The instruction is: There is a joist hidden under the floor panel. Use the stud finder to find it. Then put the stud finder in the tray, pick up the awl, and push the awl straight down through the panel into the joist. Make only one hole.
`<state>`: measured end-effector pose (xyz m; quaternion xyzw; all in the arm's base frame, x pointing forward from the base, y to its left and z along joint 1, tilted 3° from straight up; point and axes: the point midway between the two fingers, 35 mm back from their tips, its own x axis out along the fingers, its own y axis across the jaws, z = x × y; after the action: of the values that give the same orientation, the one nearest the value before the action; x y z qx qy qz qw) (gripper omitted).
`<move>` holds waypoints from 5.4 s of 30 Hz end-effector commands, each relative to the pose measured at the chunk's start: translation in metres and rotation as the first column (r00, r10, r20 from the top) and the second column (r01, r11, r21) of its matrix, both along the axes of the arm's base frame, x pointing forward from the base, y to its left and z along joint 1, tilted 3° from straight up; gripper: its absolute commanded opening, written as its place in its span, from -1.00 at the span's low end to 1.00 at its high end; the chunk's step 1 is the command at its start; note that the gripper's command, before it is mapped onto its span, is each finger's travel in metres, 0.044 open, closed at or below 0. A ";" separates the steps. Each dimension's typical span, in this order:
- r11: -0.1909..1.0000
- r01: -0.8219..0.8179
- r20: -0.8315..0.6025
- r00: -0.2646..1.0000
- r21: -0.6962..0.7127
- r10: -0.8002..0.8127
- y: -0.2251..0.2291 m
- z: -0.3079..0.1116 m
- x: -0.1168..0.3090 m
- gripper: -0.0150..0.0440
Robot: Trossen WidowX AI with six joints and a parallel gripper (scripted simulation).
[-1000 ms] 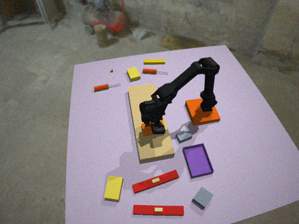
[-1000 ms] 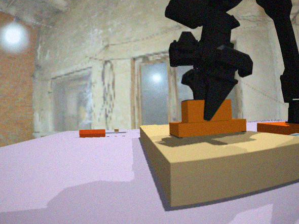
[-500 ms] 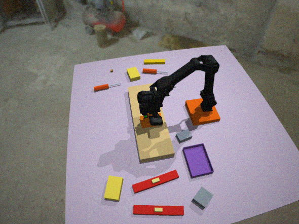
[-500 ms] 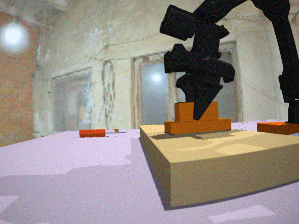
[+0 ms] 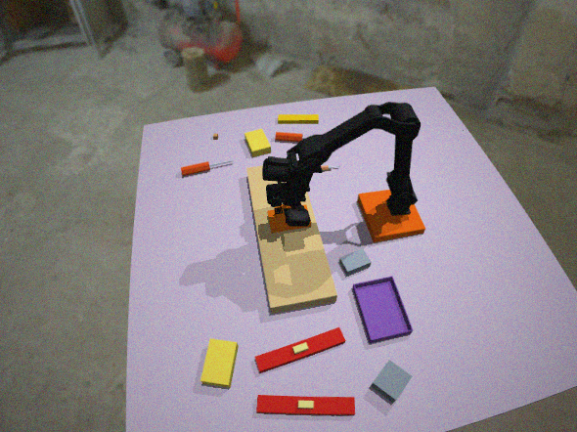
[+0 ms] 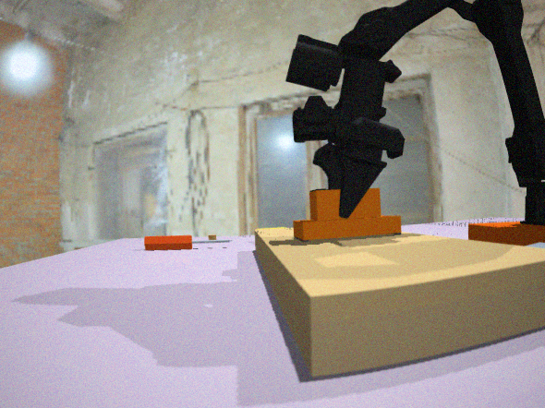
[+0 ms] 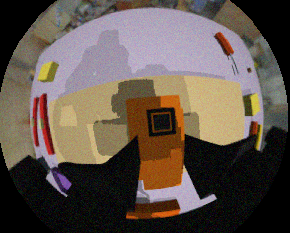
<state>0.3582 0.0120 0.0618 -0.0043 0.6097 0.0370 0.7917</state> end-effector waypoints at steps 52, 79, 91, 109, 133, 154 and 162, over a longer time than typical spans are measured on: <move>1.000 0.003 0.005 1.000 -0.028 -0.003 -0.193 -0.002 0.012 -0.49; 1.000 -0.003 0.001 1.000 -0.017 0.003 -0.189 0.008 0.014 -0.49; 1.000 0.001 0.004 1.000 -0.025 -0.001 -0.194 0.066 0.017 -0.49; 0.997 -0.074 0.008 0.997 -0.027 0.074 -0.163 0.098 0.024 -0.49; 0.881 -0.473 0.026 0.880 -0.021 0.473 0.007 0.096 0.037 -0.49; 0.653 -0.757 0.043 0.652 -0.015 0.757 0.144 0.093 -0.011 -0.49; 0.541 -0.841 0.049 0.540 -0.013 0.840 0.188 0.092 -0.041 -0.49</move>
<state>0.3315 0.1805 0.1505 -0.2786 0.5279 0.3917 0.7002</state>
